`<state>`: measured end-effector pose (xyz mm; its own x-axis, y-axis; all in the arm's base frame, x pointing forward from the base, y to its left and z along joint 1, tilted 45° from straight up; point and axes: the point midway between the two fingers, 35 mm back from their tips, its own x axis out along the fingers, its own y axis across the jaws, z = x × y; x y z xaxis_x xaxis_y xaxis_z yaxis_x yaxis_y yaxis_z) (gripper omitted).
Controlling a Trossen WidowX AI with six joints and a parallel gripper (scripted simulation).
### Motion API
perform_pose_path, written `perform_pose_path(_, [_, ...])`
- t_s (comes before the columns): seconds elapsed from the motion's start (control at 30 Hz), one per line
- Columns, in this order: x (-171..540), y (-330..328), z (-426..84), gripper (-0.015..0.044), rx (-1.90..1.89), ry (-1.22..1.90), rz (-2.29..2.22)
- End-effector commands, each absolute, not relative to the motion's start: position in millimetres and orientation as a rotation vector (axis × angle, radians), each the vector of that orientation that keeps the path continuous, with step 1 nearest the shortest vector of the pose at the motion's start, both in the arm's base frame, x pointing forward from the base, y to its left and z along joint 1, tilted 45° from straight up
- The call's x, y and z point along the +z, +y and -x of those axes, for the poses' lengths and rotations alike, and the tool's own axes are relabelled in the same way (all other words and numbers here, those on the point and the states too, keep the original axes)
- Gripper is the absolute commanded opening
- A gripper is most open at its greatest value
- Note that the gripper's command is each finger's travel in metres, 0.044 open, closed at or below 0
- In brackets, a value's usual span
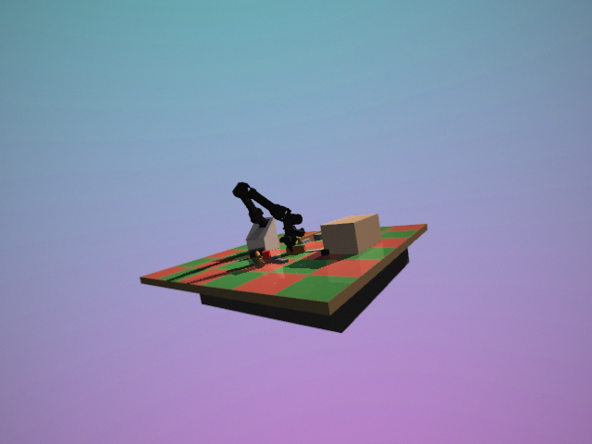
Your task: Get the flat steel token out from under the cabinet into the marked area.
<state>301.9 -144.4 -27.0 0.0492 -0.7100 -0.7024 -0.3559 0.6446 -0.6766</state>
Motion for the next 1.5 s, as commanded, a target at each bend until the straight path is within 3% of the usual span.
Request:
perform_pose_path(0.0, [-27, -147, -294, 0.0, -0.329, 1.565, 0.913])
perform_pose_path(1.47, [-8, -167, -254, 0.0, -0.338, 1.563, 0.917])
